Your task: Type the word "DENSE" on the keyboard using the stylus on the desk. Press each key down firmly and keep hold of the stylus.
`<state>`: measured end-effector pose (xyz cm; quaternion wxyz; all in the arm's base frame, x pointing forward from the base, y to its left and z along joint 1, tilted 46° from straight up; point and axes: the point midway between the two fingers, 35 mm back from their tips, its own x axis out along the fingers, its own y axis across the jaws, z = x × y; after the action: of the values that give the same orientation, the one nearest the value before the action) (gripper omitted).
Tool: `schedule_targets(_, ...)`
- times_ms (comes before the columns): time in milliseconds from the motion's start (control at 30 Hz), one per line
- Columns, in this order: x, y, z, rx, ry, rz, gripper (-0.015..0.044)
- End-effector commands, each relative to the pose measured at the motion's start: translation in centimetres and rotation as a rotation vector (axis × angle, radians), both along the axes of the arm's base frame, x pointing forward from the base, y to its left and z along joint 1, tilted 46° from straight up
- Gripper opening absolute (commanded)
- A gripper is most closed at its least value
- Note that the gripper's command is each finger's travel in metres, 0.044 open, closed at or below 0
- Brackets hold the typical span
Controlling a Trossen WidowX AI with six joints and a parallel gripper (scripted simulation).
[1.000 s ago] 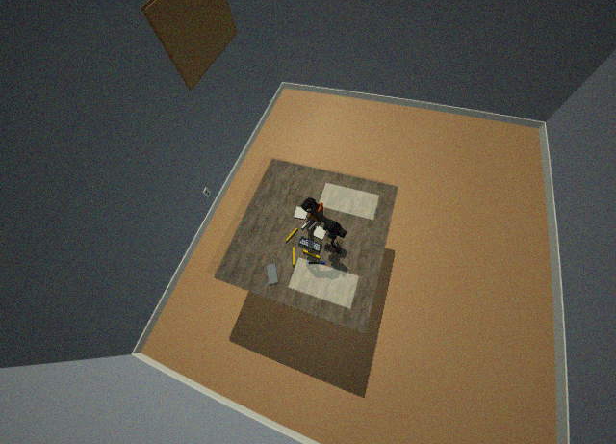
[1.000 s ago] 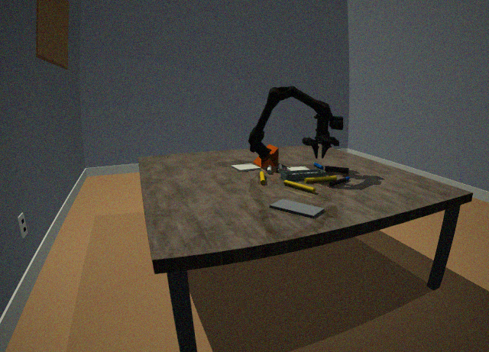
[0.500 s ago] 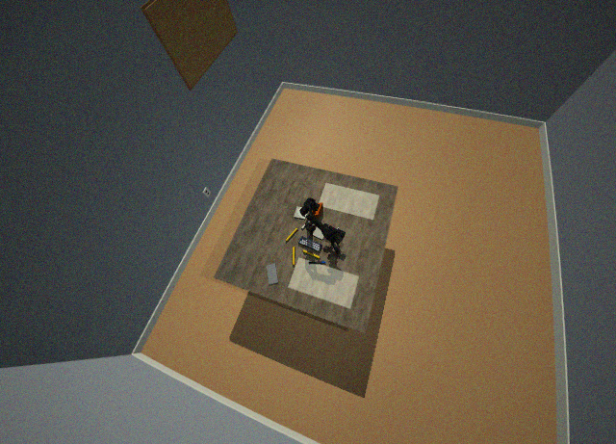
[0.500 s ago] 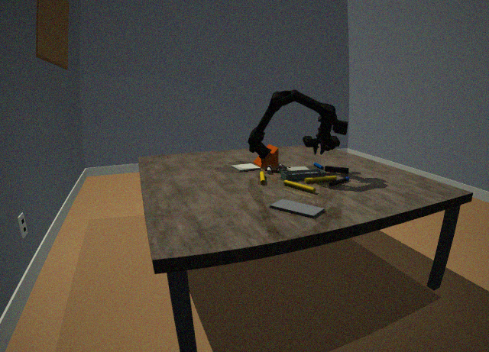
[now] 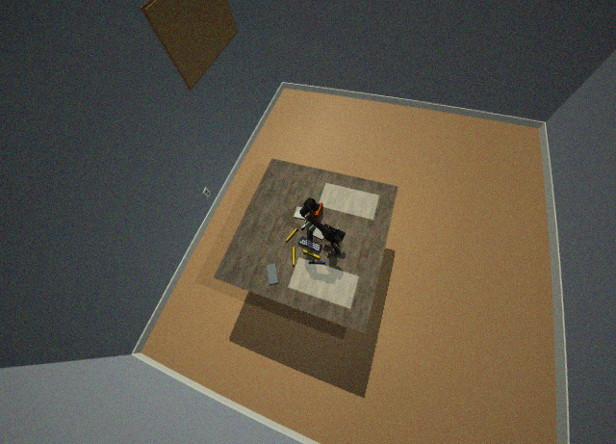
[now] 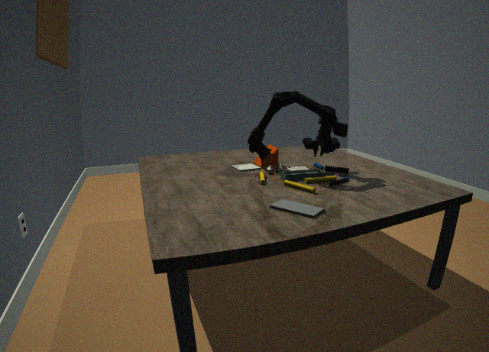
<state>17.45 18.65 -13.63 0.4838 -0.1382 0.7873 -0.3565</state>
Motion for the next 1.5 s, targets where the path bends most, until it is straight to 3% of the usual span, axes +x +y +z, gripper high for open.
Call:
schedule_targets(0,-0.1,-0.3,-0.3,0.0,0.004,0.001,0.015)
schedule_targets(1467,0.0,-2.2,-2.2,-0.001,0.003,0.001,0.015)
